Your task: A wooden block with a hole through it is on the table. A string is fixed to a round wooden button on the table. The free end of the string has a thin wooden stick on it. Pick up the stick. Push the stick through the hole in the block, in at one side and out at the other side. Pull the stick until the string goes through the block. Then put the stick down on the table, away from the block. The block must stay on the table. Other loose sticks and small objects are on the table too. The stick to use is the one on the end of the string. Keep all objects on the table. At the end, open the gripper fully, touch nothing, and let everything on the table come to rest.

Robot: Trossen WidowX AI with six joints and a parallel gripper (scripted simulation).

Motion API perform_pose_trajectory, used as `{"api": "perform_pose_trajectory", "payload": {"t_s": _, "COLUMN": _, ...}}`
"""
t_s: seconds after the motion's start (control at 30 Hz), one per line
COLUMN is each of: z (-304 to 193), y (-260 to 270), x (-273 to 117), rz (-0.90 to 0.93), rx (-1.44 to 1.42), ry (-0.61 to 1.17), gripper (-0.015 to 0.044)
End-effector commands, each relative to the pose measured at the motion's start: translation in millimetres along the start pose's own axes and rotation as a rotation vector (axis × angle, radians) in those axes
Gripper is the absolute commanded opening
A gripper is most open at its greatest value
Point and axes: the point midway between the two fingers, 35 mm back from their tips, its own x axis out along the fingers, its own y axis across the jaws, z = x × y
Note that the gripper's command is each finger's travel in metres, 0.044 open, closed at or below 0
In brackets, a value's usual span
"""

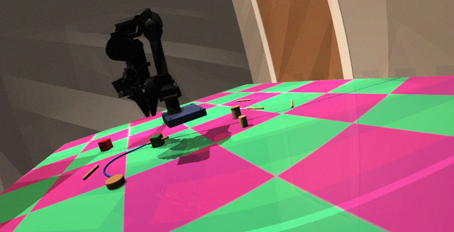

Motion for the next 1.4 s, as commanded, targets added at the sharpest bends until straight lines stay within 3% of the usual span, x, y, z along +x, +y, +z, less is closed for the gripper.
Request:
{"api": "perform_pose_trajectory", "payload": {"t_s": 0.0, "z": -6.6, "y": 14.0, "x": -0.9, "rz": 0.003, "rx": 0.797, "ry": 0.013, "gripper": 0.0122}}
{"api": "perform_pose_trajectory", "payload": {"t_s": 0.23, "z": -9.5, "y": 18.5, "x": -0.7, "rz": -0.001, "rx": 1.155, "ry": 0.017, "gripper": 0.0122}}
{"api": "perform_pose_trajectory", "payload": {"t_s": 0.87, "z": -9.4, "y": 18.7, "x": 0.1, "rz": -0.001, "rx": 1.162, "ry": 0.017, "gripper": 0.0122}}
{"api": "perform_pose_trajectory", "payload": {"t_s": 1.37, "z": -7.8, "y": 20.3, "x": 23.0, "rz": -0.001, "rx": 1.162, "ry": 0.017, "gripper": 0.0122}}
